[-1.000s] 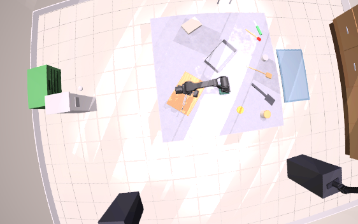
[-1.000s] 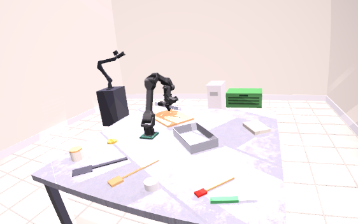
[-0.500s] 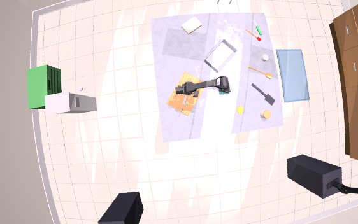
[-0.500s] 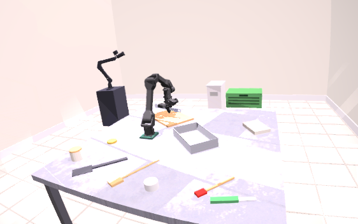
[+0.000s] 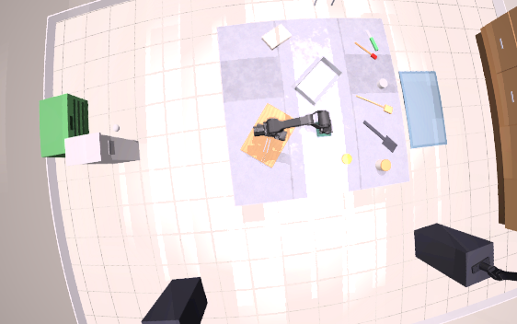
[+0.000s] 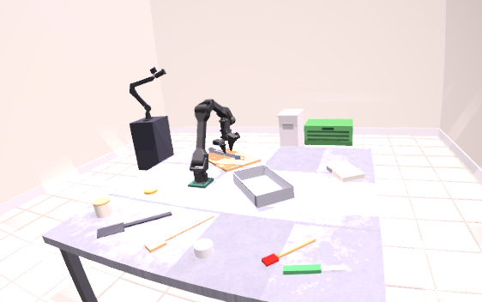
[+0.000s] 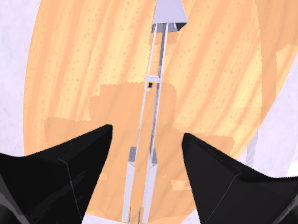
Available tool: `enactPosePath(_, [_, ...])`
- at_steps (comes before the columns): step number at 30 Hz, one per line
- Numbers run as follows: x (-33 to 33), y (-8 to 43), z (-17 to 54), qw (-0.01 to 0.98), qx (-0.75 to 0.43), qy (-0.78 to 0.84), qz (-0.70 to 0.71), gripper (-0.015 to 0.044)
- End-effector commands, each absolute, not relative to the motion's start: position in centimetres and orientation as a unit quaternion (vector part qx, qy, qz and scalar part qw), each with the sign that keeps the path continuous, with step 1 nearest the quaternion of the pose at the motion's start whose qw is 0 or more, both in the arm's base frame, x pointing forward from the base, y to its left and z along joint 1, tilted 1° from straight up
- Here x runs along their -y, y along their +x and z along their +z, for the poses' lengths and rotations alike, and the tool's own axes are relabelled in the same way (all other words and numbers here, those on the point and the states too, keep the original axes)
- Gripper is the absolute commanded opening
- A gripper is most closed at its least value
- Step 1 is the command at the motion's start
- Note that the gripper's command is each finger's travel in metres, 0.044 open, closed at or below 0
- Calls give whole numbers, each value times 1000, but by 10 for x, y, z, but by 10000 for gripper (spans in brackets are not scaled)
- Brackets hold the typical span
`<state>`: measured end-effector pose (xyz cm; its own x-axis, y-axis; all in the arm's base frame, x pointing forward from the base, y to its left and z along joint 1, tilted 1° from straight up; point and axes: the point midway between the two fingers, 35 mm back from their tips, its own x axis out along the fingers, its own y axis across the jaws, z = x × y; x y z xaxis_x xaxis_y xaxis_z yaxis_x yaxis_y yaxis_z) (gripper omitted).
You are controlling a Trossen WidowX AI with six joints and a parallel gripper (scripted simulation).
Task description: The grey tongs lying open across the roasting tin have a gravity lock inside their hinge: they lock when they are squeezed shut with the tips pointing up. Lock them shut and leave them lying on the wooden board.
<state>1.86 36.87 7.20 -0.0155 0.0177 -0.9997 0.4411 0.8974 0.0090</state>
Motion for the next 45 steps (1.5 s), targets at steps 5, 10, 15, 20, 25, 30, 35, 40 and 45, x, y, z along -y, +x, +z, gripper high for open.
enactPosePath(5, [-369, 19, 72, 682, -695, 165, -155, 440])
enactPosePath(10, [-362, 33, 81, 682, -695, 165, -155, 440])
enactPosePath(15, [-325, 88, 116, 685, -692, 167, -156, 440])
enactPosePath(20, [-276, 131, 148, 687, -690, 167, -157, 440])
enactPosePath(25, [-270, 135, 152, 687, -690, 167, -157, 440])
enactPosePath(30, [-271, 134, 162, 687, -690, 168, -158, 440])
enactPosePath(35, [-271, 131, 195, 685, -690, 170, -160, 440])
enactPosePath(40, [-271, 131, 197, 685, -690, 170, -160, 440])
enactPosePath(45, [-271, 131, 197, 685, -690, 170, -160, 440])
